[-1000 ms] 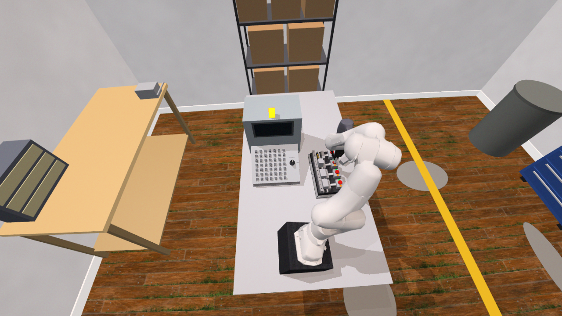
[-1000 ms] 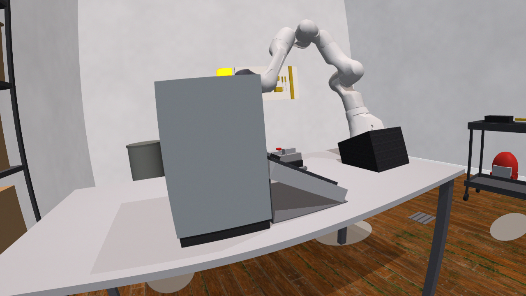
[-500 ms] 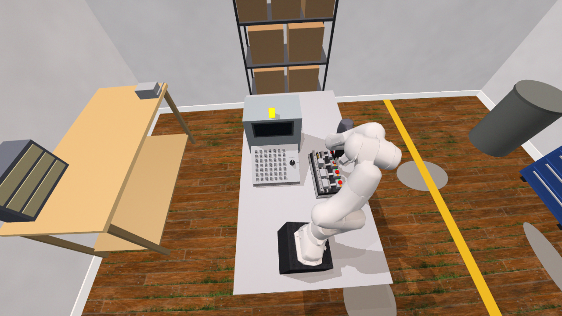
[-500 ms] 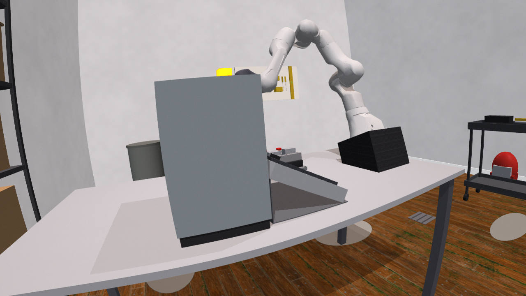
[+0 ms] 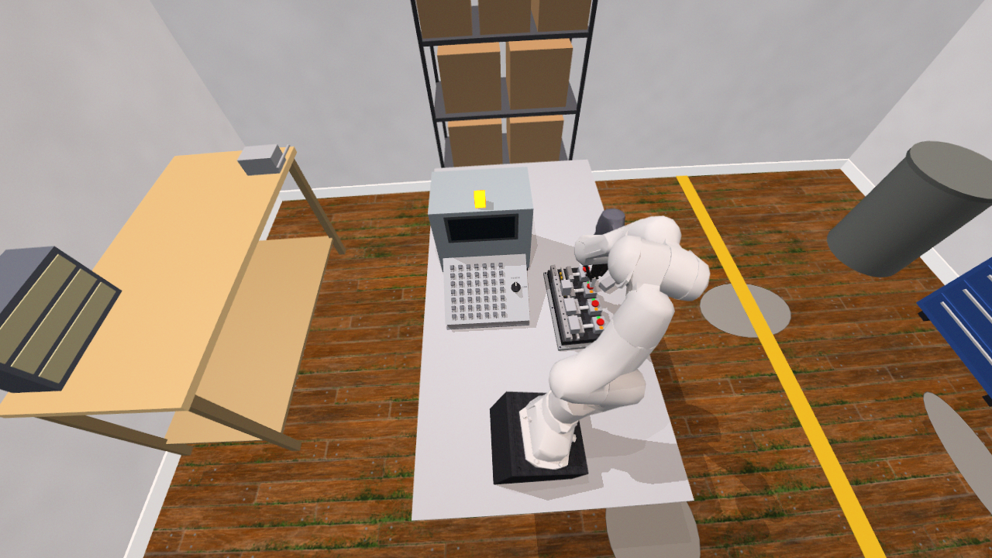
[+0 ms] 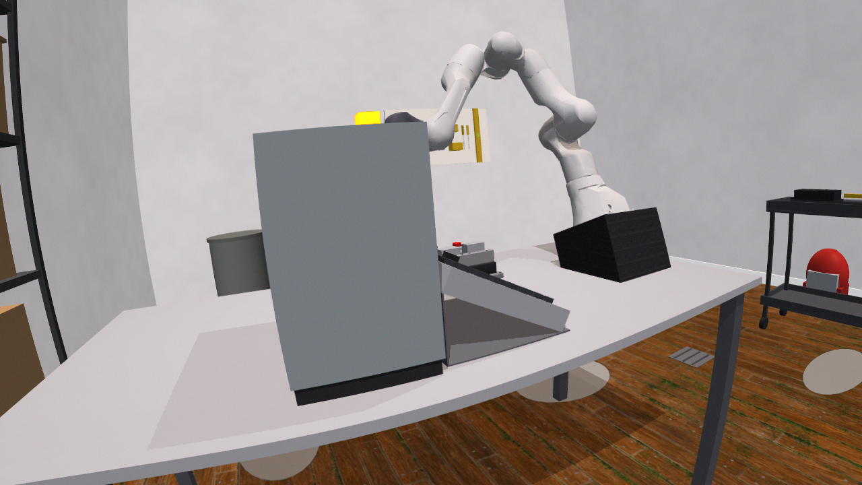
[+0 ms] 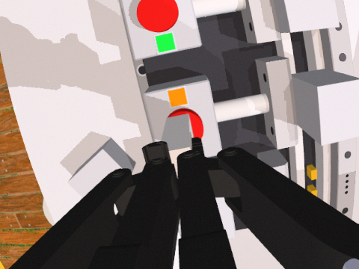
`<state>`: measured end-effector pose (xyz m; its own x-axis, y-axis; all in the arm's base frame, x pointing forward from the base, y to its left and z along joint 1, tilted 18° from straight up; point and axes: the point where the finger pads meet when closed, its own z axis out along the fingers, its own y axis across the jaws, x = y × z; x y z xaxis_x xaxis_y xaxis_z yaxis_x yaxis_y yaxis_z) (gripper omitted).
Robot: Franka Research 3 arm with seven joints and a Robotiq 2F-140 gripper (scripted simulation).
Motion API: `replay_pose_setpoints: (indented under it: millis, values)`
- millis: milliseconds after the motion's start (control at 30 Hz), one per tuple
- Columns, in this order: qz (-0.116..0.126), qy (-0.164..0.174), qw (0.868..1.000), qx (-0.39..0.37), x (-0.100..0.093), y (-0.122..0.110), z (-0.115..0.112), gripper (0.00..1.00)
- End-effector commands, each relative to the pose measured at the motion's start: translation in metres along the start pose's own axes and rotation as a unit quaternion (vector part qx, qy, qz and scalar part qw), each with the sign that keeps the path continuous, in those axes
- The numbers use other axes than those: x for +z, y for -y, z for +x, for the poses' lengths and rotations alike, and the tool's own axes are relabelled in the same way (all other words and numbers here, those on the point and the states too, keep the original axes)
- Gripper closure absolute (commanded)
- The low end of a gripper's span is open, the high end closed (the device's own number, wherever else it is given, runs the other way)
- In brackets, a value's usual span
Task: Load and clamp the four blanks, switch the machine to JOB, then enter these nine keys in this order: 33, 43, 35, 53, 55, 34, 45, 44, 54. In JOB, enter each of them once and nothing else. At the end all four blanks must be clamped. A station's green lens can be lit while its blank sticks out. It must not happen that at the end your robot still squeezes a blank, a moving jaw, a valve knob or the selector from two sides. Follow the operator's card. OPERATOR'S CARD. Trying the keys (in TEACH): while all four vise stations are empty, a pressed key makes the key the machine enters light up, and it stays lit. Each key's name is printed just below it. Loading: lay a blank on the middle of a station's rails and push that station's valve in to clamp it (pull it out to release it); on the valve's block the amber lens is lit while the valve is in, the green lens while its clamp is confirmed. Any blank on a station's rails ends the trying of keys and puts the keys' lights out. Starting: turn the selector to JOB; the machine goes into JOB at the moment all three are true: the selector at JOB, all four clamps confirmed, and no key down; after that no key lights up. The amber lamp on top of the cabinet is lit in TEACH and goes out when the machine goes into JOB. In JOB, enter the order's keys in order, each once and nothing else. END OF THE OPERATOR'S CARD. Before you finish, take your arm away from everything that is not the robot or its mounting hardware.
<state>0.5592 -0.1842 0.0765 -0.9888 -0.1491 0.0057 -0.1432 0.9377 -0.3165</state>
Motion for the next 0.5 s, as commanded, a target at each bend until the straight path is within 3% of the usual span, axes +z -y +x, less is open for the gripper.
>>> replay_pose_setpoints:
  millis: [0,200,467]
  values:
    - [0.0,-0.001,1.0,-0.002,-0.003,0.0,0.0,1.0]
    - [0.0,-0.001,1.0,-0.002,-0.01,0.0,0.0,1.0]
    - [0.0,-0.001,1.0,-0.002,-0.038,0.0,0.0,1.0]
